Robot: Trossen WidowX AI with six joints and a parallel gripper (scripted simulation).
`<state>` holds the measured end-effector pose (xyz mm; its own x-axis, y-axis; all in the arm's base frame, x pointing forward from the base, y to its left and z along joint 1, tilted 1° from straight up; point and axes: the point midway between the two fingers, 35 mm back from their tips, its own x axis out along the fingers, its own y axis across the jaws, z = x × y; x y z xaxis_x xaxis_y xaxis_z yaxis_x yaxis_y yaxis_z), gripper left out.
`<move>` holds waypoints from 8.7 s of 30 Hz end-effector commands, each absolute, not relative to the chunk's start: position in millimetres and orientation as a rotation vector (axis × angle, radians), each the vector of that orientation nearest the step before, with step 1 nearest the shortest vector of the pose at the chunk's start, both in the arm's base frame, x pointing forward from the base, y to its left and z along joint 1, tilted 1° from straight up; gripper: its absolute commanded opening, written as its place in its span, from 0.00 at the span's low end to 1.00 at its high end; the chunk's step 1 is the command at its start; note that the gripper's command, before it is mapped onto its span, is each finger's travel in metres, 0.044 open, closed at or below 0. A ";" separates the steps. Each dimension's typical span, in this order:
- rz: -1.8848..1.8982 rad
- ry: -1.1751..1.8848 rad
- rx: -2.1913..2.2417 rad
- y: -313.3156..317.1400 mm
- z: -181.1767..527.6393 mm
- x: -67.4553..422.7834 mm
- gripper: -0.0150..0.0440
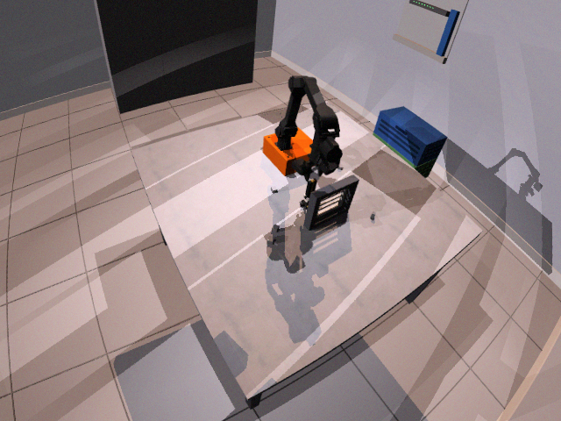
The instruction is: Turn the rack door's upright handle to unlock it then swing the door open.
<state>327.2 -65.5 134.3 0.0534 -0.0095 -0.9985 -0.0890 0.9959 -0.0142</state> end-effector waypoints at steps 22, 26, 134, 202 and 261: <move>0.068 1.517 -0.080 -65.2 92.1 329.8 0.74; 0.067 1.517 -0.079 -65.1 85.6 329.6 0.74; -0.873 1.329 0.914 -65.0 75.2 329.0 0.74; 1.358 1.041 -1.437 -65.0 75.1 329.0 0.74; 0.896 1.325 -0.946 -45.6 72.5 288.5 0.28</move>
